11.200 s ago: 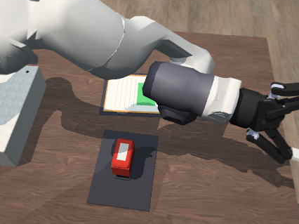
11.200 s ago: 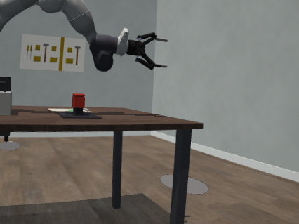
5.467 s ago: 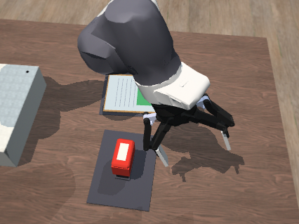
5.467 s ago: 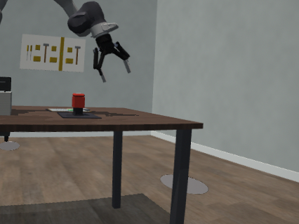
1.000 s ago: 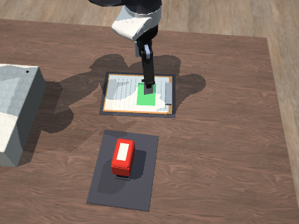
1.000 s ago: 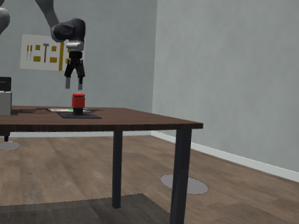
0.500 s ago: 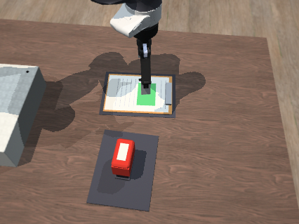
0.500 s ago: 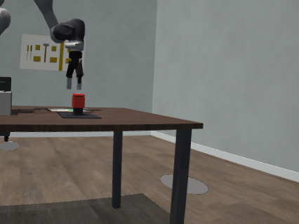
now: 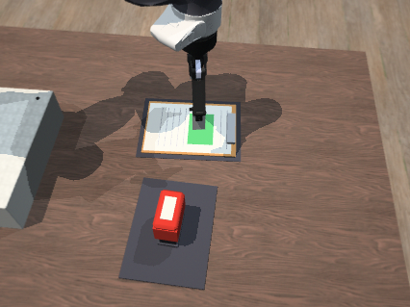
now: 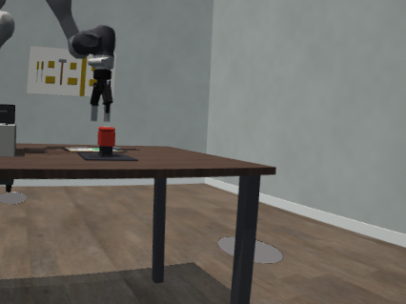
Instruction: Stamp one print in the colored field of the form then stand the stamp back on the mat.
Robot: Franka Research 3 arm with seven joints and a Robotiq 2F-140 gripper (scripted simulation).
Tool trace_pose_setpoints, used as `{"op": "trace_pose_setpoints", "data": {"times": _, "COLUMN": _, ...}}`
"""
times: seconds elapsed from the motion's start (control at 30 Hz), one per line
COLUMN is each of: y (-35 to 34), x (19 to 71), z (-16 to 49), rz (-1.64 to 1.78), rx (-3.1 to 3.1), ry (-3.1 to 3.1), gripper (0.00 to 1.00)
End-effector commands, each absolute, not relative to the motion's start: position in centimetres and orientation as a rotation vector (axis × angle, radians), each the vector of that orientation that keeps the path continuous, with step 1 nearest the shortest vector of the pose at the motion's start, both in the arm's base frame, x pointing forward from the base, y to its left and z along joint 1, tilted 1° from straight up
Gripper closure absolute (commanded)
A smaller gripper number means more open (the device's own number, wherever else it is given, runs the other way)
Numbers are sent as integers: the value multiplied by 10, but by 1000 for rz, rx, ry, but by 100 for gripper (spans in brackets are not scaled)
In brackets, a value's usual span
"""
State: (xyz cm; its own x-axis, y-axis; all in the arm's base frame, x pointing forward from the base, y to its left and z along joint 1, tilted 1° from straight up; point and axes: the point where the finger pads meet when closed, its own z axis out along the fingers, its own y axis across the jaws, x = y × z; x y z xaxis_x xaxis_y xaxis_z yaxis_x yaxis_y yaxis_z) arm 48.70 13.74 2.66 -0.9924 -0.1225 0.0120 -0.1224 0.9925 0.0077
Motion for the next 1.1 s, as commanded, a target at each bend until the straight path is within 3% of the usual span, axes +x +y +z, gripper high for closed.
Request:
{"op": "trace_pose_setpoints", "data": {"times": 0.0, "y": 138, "x": 488, "z": 30, "rz": -13, "rx": 258, "ry": -3118, "gripper": 0}}
{"op": "trace_pose_setpoints", "data": {"times": 0.43, "y": 138, "x": 490, "z": 111, "rz": -26, "rx": 1150, "ry": -2945, "gripper": 0}}
{"op": "trace_pose_setpoints", "data": {"times": 0.7, "y": 137, "x": 490, "z": 115, "rz": -13, "rx": 1501, "ry": -2797, "gripper": 0}}
{"op": "trace_pose_setpoints", "data": {"times": 0.73, "y": 137, "x": 490, "z": 115, "rz": -8, "rx": 1540, "ry": -2773, "gripper": 48}}
{"op": "trace_pose_setpoints", "data": {"times": 1.07, "y": 87, "x": 482, "z": 105, "rz": 13, "rx": 1893, "ry": -2515, "gripper": 48}}
